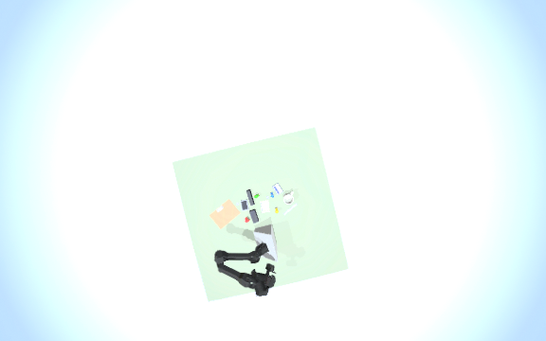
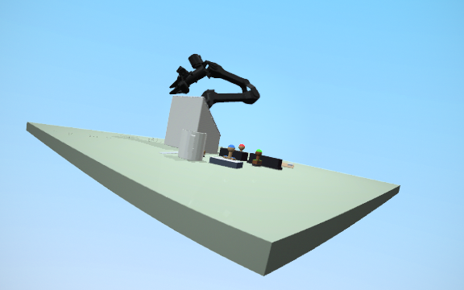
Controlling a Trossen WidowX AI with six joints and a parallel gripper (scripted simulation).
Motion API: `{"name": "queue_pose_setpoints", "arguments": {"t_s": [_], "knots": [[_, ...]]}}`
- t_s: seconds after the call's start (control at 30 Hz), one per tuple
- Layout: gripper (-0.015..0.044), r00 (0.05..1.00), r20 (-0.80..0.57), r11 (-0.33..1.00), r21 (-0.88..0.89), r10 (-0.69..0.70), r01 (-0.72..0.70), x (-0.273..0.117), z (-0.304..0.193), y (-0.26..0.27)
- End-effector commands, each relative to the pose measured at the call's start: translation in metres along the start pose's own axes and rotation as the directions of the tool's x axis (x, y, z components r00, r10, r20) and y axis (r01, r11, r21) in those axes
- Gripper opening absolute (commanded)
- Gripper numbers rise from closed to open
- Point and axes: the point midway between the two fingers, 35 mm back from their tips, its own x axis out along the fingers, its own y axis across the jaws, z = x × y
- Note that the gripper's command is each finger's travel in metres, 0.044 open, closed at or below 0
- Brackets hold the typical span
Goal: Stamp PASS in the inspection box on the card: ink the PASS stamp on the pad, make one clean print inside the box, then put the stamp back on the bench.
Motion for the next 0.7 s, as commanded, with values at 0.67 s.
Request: {"name": "queue_pose_setpoints", "arguments": {"t_s": [0.67], "knots": [[0.0211, 0.775, 0.206, 0.628, -0.722, 0.598, -0.292, -0.133, 0.148, 0.185]]}}
